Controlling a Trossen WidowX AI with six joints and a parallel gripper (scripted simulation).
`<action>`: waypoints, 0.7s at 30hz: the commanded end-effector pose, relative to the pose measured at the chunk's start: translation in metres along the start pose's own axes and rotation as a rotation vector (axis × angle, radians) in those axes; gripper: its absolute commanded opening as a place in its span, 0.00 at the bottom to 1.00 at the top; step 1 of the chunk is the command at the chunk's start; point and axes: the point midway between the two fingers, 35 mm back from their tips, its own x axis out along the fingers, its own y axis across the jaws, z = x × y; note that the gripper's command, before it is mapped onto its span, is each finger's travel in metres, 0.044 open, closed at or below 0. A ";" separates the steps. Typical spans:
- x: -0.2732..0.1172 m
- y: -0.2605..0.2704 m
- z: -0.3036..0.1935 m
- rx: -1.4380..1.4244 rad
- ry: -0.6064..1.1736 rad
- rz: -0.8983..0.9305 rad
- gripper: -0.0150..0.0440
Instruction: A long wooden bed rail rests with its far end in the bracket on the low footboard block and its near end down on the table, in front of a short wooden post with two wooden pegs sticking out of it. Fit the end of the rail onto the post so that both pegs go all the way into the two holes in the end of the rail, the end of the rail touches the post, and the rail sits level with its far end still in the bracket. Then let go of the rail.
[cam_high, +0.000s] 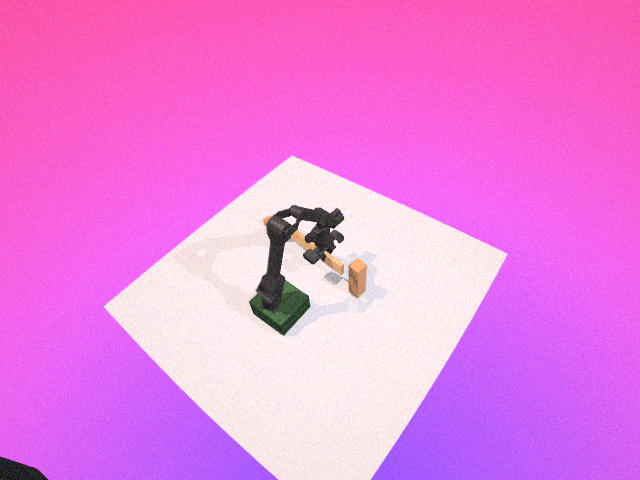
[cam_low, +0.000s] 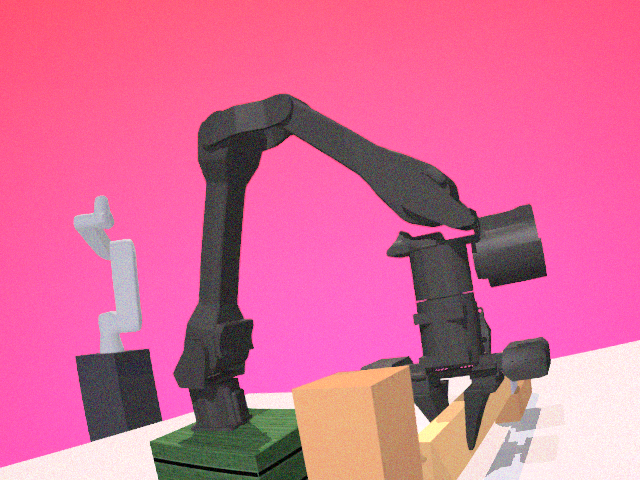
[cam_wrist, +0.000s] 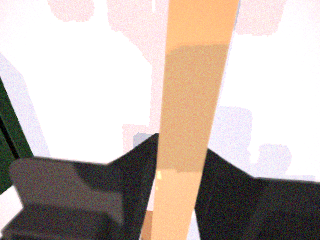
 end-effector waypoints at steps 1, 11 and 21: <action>-0.003 -0.001 0.001 0.001 -0.004 -0.012 0.25; -0.002 -0.001 -0.002 0.001 -0.004 -0.012 0.25; -0.002 0.000 -0.005 0.001 -0.004 -0.012 0.25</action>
